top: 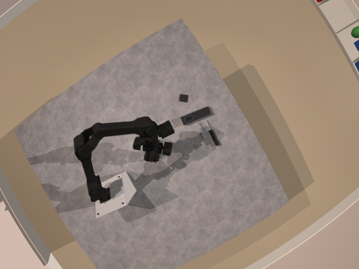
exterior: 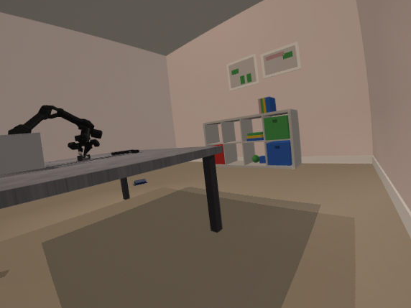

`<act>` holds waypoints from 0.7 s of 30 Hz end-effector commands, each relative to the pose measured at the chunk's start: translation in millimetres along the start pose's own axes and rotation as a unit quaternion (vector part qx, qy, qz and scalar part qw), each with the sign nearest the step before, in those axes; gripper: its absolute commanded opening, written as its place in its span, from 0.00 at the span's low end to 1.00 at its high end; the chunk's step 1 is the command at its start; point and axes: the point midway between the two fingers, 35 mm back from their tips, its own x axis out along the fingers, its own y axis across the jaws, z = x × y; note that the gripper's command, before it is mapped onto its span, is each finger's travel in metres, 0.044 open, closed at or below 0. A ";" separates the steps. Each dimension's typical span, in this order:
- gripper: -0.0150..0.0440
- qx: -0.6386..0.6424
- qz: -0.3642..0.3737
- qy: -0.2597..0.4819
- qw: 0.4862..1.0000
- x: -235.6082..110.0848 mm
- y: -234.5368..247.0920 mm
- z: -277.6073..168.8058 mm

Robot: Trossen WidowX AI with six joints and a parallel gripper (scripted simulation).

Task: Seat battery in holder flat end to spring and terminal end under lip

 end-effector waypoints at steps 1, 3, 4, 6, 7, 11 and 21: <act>0.38 0.002 0.000 -0.005 1.000 -0.2 0.8 -1.8; 0.38 0.002 0.000 -0.005 1.000 -0.6 0.8 -3.2; 0.38 0.002 0.000 -0.005 1.000 -0.9 0.8 -4.0; 0.38 0.002 0.000 -0.005 1.000 -1.4 0.8 -5.5; 0.38 0.002 0.000 -0.005 1.000 -1.6 0.8 -6.2; 0.38 0.002 -0.001 -0.005 1.000 -2.7 0.9 -8.9; 0.38 0.002 -0.002 -0.007 1.000 -5.5 1.0 -14.9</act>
